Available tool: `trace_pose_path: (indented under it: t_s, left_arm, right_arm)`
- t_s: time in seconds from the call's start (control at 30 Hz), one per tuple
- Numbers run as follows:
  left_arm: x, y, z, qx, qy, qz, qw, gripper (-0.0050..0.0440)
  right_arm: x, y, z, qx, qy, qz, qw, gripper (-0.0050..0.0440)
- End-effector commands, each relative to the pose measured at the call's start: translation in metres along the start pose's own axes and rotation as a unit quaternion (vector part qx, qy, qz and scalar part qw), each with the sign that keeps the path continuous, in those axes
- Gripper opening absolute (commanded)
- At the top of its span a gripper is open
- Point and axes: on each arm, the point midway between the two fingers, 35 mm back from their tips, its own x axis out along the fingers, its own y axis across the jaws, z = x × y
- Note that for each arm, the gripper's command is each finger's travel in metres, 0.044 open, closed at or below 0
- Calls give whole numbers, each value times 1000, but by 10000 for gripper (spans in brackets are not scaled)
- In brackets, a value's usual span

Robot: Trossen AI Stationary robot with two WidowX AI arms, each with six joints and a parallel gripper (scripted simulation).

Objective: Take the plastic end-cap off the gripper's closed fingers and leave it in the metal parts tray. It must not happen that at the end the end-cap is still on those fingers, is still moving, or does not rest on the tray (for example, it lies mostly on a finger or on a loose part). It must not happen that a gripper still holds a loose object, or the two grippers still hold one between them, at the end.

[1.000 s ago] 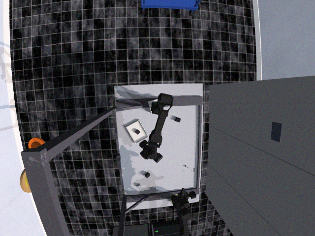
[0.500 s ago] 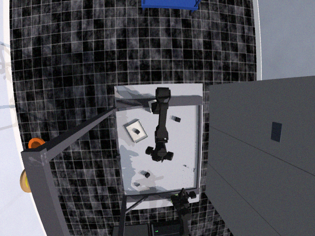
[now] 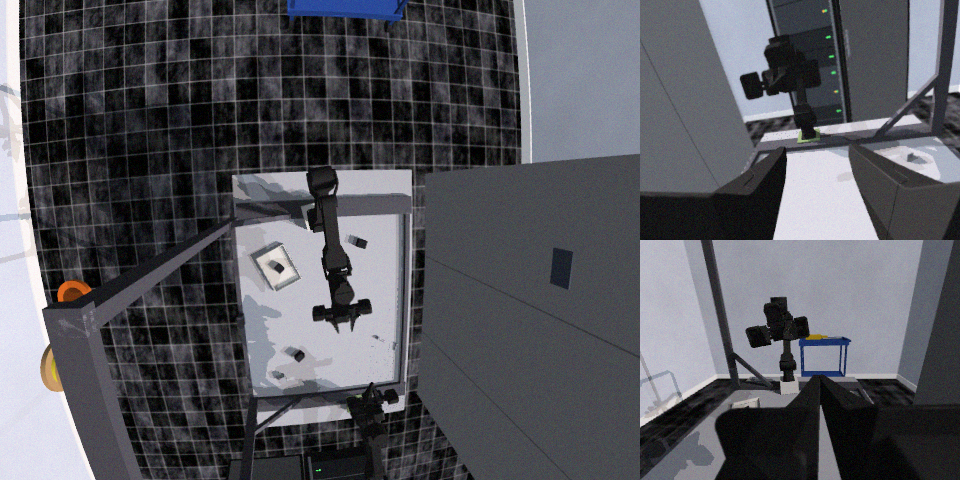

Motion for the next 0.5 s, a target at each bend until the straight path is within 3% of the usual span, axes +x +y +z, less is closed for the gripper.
trace_pose_path:
  t_s: [0.0,0.17,0.47]
  left_arm:
    - [-12,20,18,-45,-45,29,998,202]
    - [-24,37,33,-87,-89,52,991,202]
    - [-21,34,29,-75,-77,49,993,202]
  right_arm:
    - [-1,1,8,-1,-10,2,1000,0]
    - [-1,1,8,-2,-10,2,1000,0]
    - [-1,1,8,-1,-10,2,1000,0]
